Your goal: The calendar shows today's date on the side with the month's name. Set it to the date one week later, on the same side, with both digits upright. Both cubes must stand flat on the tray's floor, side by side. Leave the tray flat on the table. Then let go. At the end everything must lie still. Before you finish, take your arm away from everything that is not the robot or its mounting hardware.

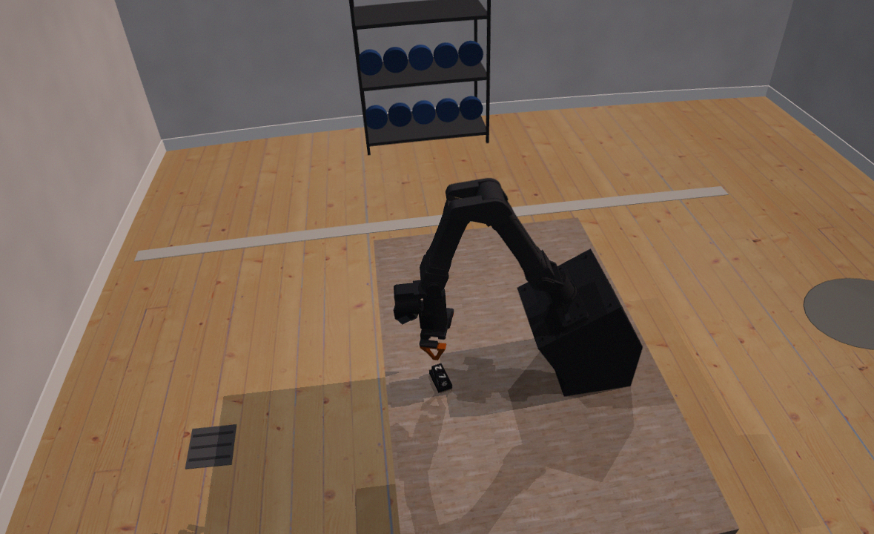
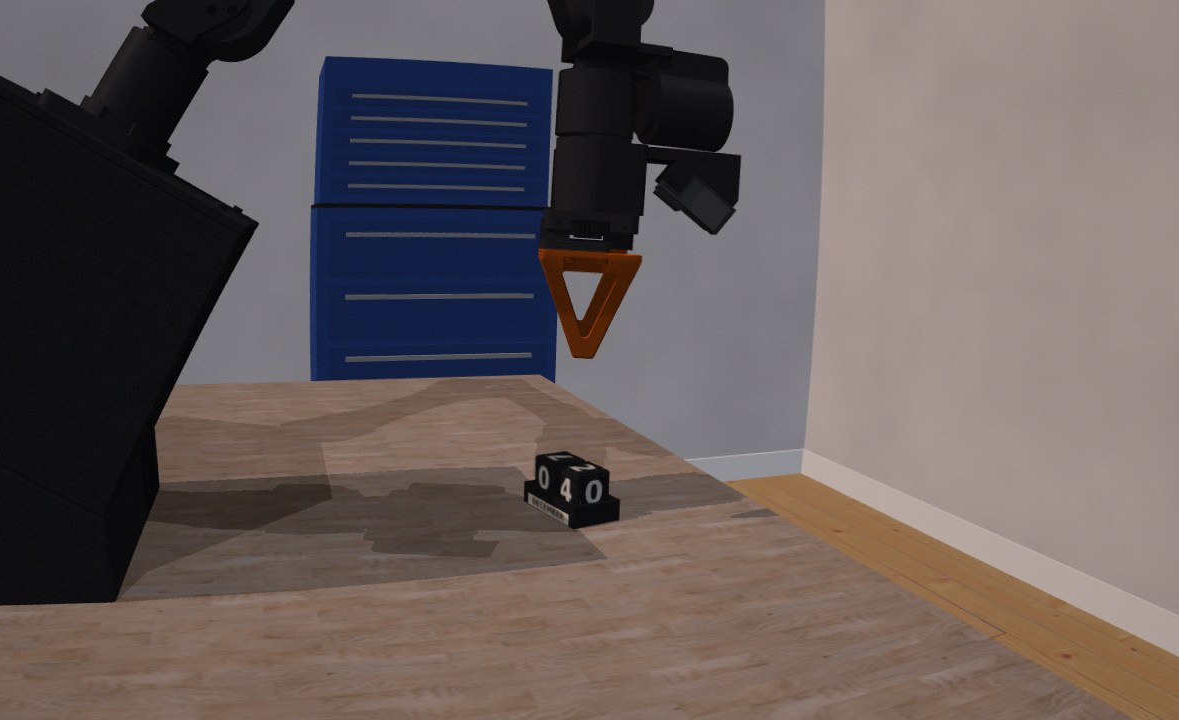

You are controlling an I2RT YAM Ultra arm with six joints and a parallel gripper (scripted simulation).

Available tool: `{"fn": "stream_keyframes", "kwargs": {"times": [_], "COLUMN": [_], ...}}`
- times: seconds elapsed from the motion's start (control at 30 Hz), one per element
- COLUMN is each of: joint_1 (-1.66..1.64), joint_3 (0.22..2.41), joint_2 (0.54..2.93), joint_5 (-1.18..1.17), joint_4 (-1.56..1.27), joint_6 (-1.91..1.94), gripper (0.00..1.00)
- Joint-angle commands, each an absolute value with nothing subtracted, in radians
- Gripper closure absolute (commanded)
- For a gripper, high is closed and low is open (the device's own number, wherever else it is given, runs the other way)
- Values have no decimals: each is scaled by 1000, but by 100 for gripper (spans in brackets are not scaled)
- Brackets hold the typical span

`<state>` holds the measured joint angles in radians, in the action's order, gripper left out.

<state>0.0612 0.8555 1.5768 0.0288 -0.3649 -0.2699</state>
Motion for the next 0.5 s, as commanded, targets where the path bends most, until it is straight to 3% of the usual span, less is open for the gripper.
{"fn": "stream_keyframes", "kwargs": {"times": [0.0,0.47], "joint_1": [62,61], "joint_3": [857,853], "joint_2": [1577,1639], "joint_5": [28,28], "joint_4": [-330,-264], "joint_6": [-458,-931], "gripper": [0,0]}}
